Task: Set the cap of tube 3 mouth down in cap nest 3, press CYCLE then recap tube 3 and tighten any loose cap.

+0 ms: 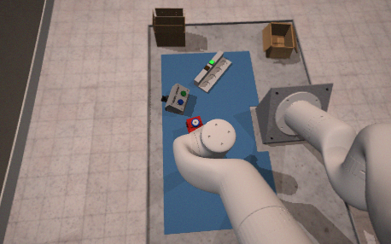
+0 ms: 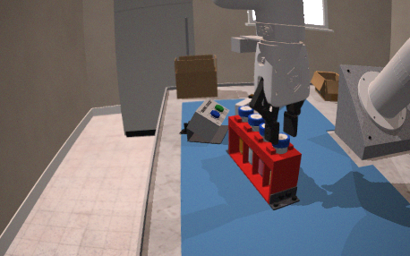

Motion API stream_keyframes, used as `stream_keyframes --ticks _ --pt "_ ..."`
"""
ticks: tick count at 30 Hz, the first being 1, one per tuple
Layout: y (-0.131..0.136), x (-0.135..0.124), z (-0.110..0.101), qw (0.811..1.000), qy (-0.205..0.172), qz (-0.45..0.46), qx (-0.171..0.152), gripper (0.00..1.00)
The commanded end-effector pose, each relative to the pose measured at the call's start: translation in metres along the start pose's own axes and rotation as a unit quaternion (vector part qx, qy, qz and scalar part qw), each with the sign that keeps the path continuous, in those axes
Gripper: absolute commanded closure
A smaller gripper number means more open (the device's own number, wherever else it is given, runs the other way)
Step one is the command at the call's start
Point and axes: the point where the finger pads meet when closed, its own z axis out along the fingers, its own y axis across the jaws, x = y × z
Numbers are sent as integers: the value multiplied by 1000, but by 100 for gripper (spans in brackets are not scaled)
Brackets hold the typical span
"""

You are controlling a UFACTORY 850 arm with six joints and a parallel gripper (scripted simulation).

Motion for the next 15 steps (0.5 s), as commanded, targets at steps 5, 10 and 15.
stream_keyframes --ticks 5,10,15 --pt "0 0 3 1000 0 0 1 54" --pt "0 0 6 1000 0 0 0 54" --pt "0 0 7 1000 0 0 0 54"
